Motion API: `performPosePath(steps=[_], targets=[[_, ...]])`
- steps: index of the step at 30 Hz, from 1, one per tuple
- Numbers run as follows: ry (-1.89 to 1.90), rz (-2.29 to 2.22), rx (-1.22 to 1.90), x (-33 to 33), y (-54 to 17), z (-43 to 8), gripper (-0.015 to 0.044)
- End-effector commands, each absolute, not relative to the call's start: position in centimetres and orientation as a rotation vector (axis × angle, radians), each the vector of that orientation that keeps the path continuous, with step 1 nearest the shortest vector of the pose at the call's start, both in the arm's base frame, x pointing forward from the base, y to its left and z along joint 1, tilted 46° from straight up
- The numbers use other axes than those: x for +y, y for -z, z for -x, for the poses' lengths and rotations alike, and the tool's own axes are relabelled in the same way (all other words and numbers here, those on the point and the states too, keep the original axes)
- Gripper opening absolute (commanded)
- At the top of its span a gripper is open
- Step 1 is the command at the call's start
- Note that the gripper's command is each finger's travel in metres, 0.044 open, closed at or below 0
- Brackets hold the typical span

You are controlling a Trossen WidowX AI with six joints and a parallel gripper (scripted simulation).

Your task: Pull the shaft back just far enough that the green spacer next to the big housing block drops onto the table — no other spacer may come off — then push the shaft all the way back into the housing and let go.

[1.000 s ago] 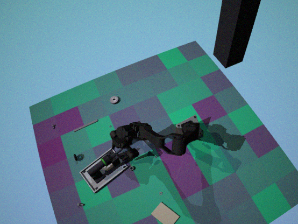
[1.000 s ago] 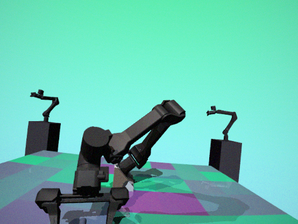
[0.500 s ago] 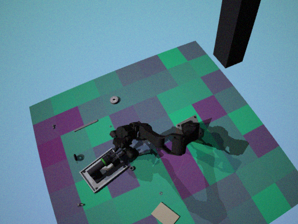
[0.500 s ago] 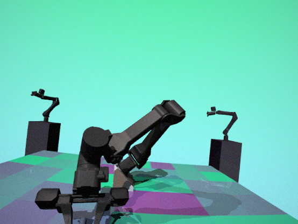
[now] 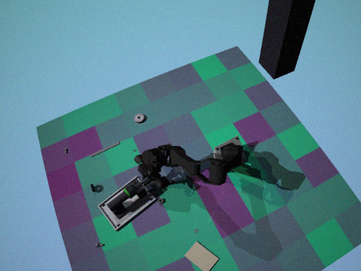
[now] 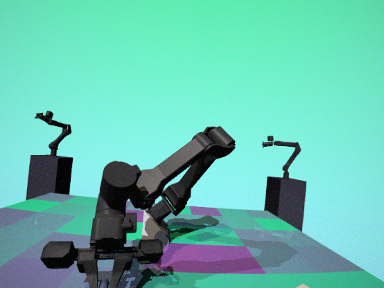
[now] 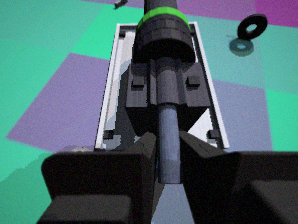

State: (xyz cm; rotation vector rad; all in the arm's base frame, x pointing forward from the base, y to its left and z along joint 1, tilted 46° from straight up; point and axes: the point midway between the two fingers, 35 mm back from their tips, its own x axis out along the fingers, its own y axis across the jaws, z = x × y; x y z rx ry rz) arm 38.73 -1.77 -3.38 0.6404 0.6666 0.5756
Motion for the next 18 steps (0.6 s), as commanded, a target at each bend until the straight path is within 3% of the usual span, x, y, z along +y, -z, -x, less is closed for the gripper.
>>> performPosePath(steps=[1, 18], targets=[[-0.575, -0.642, 0.667, -1.81, 3.43, -38.38, 0.0], [-0.575, -0.642, 0.667, -2.02, 3.6, -37.49, 0.0]])
